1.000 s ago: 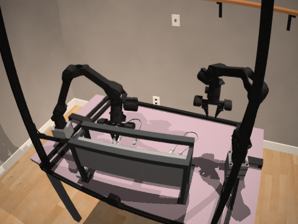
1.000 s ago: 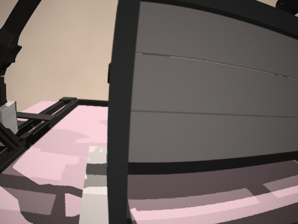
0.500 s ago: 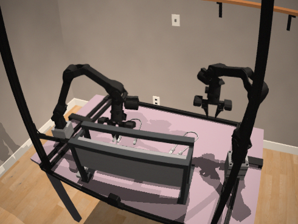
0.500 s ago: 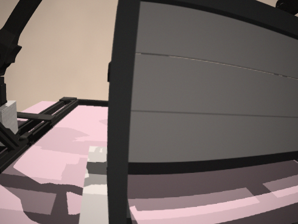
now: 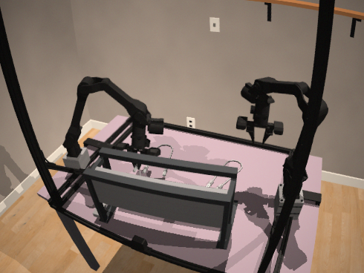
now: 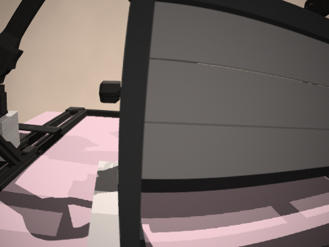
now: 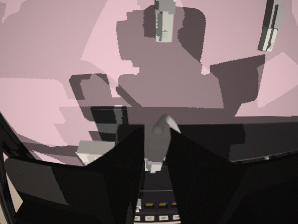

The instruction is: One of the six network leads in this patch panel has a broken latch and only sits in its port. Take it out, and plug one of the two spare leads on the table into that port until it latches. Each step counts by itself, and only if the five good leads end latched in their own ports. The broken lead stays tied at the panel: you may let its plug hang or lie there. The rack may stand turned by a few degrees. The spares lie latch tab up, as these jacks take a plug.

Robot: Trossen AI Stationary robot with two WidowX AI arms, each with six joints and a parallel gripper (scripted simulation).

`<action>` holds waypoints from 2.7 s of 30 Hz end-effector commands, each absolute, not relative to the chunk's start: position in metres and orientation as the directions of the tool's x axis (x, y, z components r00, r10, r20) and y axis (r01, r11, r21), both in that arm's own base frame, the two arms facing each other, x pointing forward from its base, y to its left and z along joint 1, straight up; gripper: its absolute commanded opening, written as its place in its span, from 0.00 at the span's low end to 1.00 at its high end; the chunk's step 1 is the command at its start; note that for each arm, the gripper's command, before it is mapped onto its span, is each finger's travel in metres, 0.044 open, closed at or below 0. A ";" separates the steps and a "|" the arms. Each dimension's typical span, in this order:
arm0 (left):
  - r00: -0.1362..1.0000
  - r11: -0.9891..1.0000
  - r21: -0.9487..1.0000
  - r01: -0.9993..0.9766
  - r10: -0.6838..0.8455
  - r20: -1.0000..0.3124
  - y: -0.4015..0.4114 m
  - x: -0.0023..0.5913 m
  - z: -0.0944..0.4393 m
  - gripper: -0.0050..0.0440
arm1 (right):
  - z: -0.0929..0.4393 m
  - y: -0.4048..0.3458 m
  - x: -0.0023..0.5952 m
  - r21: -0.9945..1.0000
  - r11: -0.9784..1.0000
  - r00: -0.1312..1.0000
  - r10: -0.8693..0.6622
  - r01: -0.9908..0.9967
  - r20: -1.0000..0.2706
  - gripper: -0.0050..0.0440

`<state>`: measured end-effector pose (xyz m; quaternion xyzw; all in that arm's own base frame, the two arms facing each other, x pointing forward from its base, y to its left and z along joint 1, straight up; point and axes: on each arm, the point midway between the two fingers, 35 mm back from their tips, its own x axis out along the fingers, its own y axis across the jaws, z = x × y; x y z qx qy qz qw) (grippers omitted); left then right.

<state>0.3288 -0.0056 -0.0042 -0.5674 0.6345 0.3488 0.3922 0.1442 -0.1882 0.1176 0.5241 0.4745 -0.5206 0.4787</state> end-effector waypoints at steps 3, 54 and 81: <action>-0.044 0.108 -0.003 -0.994 -0.433 -0.900 0.000 0.327 -0.004 0.21 | 0.118 -0.188 0.144 0.008 -0.091 0.008 -0.001 0.996 -1.000 0.46; -0.007 0.112 -0.052 -0.992 -0.471 -0.882 -0.026 0.329 -0.035 0.21 | 0.118 -0.188 0.144 0.008 -0.091 0.008 -0.001 0.996 -1.000 0.46; 0.089 0.093 -0.164 -0.982 -0.541 -0.837 -0.027 0.330 -0.039 0.21 | 0.118 -0.188 0.144 0.008 -0.091 0.008 -0.001 0.996 -1.000 0.46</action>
